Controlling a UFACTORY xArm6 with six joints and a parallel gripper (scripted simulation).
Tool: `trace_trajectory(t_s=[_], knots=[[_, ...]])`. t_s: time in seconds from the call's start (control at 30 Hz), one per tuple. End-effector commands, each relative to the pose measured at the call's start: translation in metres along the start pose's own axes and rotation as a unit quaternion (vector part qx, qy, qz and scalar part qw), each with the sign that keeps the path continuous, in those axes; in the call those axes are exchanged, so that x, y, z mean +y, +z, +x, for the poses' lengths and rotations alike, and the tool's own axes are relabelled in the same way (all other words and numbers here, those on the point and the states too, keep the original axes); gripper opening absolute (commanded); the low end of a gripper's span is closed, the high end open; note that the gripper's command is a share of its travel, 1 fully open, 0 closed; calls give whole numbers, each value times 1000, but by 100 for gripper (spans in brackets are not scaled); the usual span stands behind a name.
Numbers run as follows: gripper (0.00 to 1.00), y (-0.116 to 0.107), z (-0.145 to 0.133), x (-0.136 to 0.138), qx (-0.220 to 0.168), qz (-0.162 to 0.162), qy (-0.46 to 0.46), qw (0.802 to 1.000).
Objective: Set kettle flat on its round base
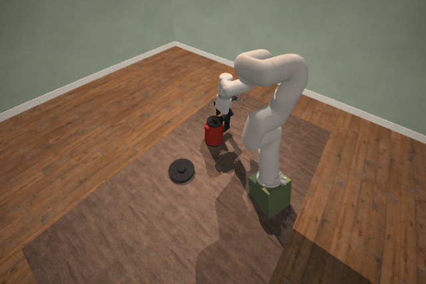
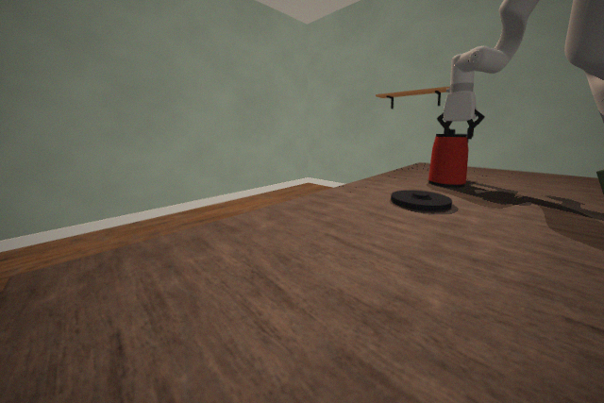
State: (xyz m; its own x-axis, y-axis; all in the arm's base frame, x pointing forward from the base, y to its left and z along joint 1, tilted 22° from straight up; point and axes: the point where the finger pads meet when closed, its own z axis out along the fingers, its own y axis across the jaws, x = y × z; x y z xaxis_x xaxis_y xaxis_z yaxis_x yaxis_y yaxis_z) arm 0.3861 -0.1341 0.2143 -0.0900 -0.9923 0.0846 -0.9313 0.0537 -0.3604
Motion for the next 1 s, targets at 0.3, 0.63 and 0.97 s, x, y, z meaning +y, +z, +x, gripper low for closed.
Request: trace_trajectory(t_s=[0.3,0.63,0.97], knots=[[81,21,0,-1,0,2,0,1000],[81,23,0,-1,0,2,0,1000],[81,23,0,-1,0,2,0,1000]])
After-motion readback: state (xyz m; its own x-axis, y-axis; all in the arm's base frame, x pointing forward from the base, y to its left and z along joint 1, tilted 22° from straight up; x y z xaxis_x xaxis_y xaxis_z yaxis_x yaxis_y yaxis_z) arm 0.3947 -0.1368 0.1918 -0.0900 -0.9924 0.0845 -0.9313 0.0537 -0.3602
